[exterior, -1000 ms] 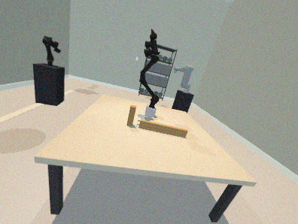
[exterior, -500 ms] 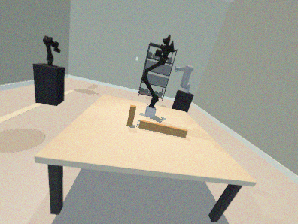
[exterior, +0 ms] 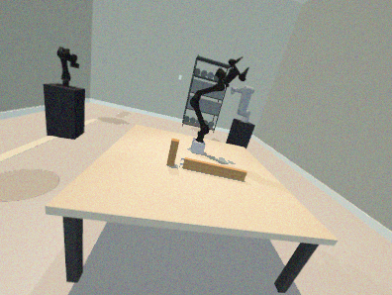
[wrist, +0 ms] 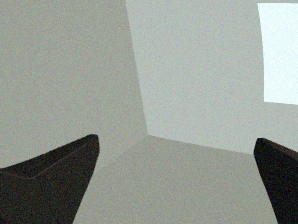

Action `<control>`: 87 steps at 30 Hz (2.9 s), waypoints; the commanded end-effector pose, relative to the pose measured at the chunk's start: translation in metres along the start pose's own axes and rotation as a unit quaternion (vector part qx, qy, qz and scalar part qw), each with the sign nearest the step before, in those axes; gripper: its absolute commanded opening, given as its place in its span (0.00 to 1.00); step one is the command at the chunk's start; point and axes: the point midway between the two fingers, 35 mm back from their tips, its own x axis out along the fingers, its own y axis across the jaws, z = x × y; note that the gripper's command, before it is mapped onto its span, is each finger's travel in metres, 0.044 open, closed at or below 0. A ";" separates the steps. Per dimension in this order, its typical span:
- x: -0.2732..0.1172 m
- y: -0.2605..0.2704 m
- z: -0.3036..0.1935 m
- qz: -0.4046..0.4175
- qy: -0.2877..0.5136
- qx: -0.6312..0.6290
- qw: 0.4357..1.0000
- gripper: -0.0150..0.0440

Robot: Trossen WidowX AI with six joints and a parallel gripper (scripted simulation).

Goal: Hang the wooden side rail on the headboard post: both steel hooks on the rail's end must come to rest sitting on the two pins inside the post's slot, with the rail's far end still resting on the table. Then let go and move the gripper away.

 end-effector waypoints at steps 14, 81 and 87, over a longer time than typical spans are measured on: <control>-0.086 0.102 -0.211 0.257 0.251 -0.375 0.854 1.00; -0.658 0.030 -0.250 0.868 0.382 -0.250 0.198 1.00; -0.658 0.030 -0.250 0.868 0.382 -0.250 0.198 1.00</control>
